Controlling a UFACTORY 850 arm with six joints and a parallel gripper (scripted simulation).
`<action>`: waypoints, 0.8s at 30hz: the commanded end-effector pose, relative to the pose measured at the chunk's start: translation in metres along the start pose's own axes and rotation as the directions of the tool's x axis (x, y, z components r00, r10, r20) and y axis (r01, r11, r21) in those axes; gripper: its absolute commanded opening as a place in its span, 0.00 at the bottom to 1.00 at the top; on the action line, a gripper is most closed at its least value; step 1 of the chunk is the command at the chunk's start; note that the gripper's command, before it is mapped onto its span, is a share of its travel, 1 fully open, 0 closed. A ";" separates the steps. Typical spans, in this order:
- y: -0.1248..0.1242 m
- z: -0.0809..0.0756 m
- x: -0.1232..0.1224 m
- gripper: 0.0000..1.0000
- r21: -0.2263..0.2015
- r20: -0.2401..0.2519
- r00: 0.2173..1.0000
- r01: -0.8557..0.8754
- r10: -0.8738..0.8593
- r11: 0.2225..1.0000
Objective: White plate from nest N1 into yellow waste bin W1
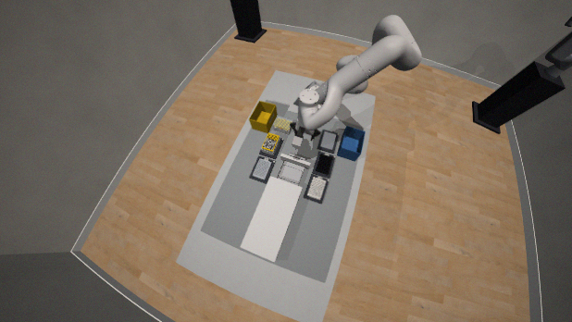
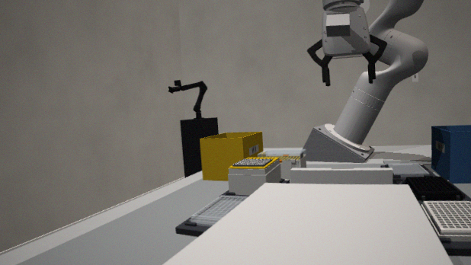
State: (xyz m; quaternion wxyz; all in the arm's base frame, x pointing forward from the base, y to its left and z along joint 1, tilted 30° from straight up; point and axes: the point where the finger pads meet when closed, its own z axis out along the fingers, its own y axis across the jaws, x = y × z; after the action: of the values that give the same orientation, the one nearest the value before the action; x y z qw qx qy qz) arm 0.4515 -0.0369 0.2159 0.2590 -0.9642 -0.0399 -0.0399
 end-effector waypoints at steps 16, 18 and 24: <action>-0.051 0.025 0.062 1.00 -0.001 -0.001 1.000 0.000 0.000 1.000; -0.057 0.029 0.070 1.00 -0.001 -0.001 1.000 0.000 0.000 1.000; -0.069 0.035 0.084 1.00 -0.001 -0.001 1.000 0.000 0.000 1.000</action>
State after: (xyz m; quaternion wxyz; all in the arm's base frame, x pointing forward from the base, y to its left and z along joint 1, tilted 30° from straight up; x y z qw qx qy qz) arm 0.5220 0.0377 0.2268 0.2590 -0.9642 -0.0396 -0.0399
